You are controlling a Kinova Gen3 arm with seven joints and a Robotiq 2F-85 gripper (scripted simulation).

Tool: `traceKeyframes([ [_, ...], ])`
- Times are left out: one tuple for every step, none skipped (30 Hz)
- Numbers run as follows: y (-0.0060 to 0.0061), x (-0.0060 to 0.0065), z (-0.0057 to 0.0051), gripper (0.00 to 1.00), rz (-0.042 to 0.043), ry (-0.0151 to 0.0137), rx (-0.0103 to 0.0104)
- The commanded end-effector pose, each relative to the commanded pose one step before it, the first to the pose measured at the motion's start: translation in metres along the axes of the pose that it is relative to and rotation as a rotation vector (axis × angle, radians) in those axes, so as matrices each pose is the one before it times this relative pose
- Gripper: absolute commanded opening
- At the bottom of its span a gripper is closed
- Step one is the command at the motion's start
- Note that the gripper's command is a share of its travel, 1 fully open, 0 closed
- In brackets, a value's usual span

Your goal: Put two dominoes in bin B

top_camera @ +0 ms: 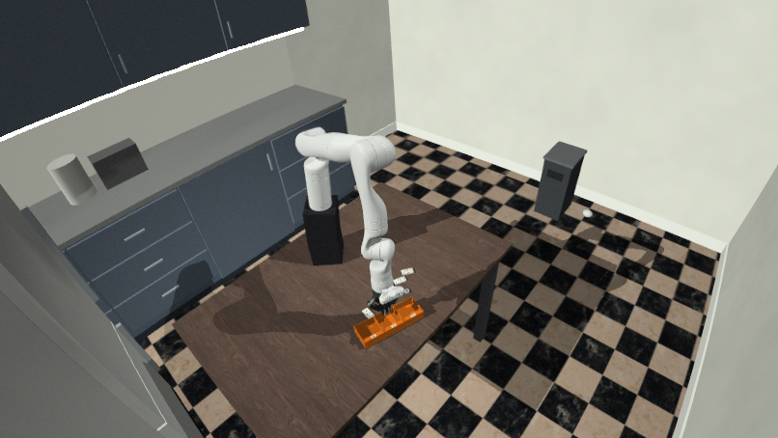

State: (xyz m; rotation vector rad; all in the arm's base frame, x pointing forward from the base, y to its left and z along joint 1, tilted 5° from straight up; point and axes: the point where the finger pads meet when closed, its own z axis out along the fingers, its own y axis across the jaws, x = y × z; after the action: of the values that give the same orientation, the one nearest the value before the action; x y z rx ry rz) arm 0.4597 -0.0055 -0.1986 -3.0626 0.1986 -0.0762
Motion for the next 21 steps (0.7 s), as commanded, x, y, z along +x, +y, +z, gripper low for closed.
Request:
traceKeyframes([
  [0.00132,-0.00227,0.0087,0.09,0.0023,-0.00519,-0.00054],
  [0.0,0.0,0.00267,0.09,0.0,0.0,0.0],
  [0.0,0.0,0.00267,0.09,0.0,0.0,0.0],
  [0.0,0.0,0.00267,0.09,0.0,0.0,0.0],
  [0.0,0.0,0.00267,0.09,0.0,0.0,0.0],
  [0.0,0.0,0.00267,0.09,0.0,0.0,0.0],
  [0.0,0.0,0.00267,0.09,0.0,0.0,0.0],
  [0.0,0.0,0.00267,0.09,0.0,0.0,0.0],
  [0.0,0.0,0.00267,0.09,0.0,0.0,0.0],
  [0.0,0.0,0.00173,0.09,0.0,0.0,0.0],
  [0.0,0.0,0.0,0.09,0.0,0.0,0.0],
  [0.0,0.0,0.0,0.09,0.0,0.0,0.0],
  [0.0,0.0,0.0,0.09,0.0,0.0,0.0],
  [0.0,0.0,0.0,0.09,0.0,0.0,0.0],
  [0.0,0.0,0.0,0.09,0.0,0.0,0.0],
  [-0.00001,-0.00001,-0.00003,0.09,0.0,0.0,0.0],
  [0.0,0.0,0.00001,0.09,0.0,0.0,0.0],
  [0.0,0.0,0.00001,0.09,0.0,0.0,0.0],
  [0.0,0.0,0.0,0.09,0.0,0.0,0.0],
  [0.0,0.0,0.0,0.09,0.0,0.0,0.0],
  [0.0,0.0,0.0,0.09,0.0,0.0,0.0],
])
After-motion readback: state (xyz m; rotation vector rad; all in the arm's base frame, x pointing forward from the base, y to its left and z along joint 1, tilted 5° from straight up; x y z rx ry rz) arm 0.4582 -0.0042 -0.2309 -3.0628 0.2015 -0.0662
